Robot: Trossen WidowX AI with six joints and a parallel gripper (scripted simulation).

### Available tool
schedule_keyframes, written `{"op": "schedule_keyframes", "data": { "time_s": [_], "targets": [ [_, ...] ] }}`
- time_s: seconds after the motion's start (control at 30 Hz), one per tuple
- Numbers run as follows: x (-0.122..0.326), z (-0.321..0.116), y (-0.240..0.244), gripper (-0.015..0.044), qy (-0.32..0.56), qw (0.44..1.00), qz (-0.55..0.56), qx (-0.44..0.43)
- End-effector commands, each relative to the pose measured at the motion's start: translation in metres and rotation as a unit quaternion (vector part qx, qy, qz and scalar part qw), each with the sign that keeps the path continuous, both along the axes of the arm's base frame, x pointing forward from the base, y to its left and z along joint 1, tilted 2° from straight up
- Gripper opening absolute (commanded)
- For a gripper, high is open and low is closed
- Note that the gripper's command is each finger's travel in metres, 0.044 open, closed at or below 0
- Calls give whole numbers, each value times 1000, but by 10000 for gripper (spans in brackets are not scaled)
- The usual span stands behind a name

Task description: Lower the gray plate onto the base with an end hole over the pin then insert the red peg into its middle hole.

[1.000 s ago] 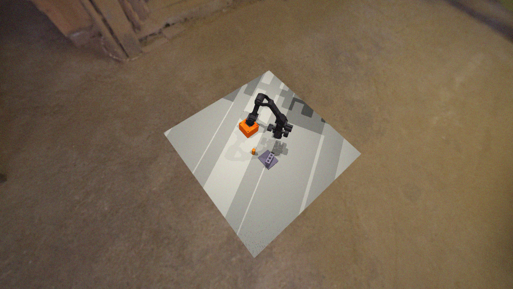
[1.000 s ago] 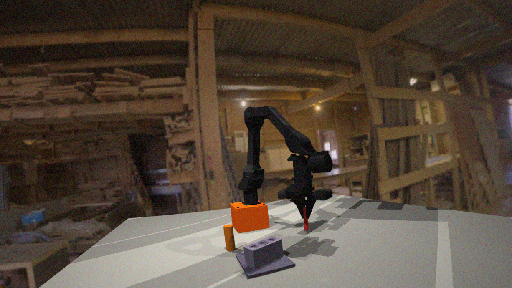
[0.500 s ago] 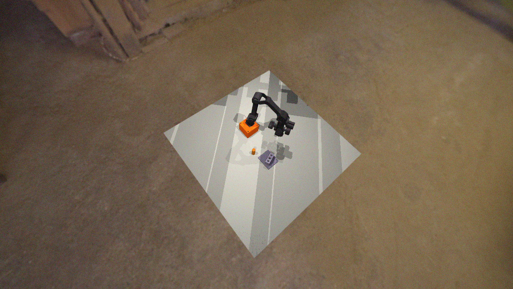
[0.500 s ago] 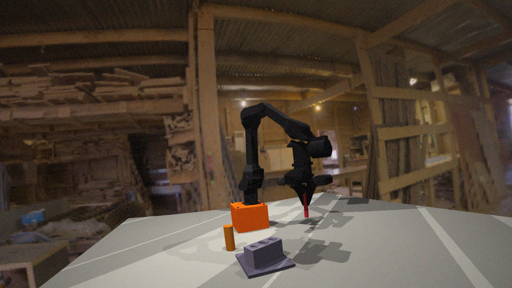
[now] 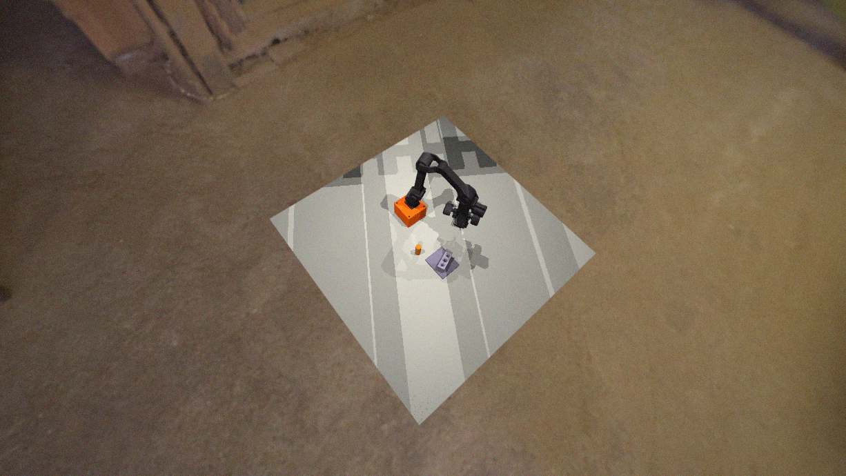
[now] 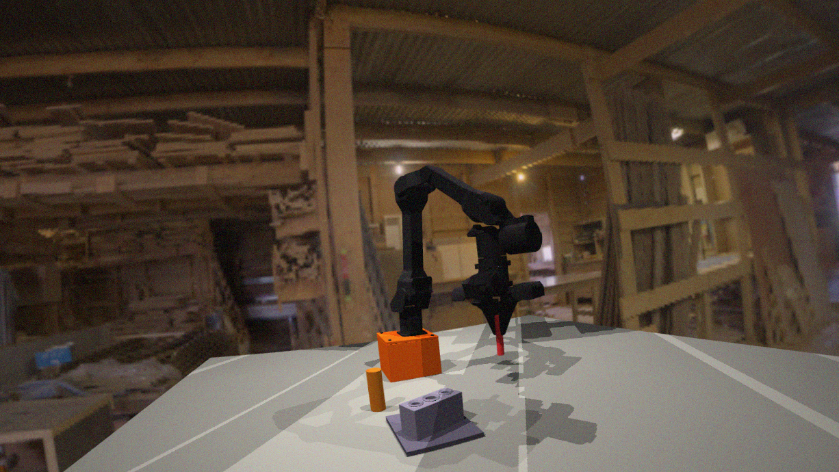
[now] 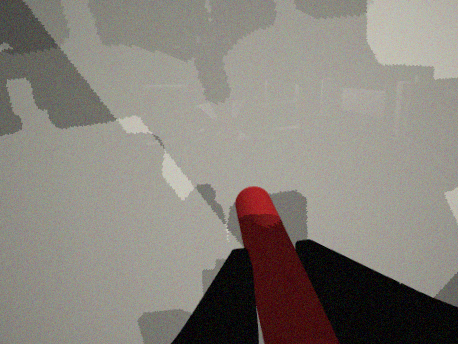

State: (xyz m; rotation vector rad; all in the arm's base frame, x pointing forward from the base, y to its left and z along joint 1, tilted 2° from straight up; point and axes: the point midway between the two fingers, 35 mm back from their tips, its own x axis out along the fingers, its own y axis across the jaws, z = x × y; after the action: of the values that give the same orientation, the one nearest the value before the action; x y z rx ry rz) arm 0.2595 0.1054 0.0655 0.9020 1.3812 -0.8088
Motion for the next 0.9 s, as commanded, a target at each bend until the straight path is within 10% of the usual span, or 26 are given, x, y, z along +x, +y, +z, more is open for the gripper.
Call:
{"op": "schedule_keyframes", "data": {
  "time_s": [0.0,0.87],
  "targets": [
    [8,0,-7,0,0,1000,-1,-3],
    [53,2,-65,0,-2,1000,-5,-4]
  ]
}}
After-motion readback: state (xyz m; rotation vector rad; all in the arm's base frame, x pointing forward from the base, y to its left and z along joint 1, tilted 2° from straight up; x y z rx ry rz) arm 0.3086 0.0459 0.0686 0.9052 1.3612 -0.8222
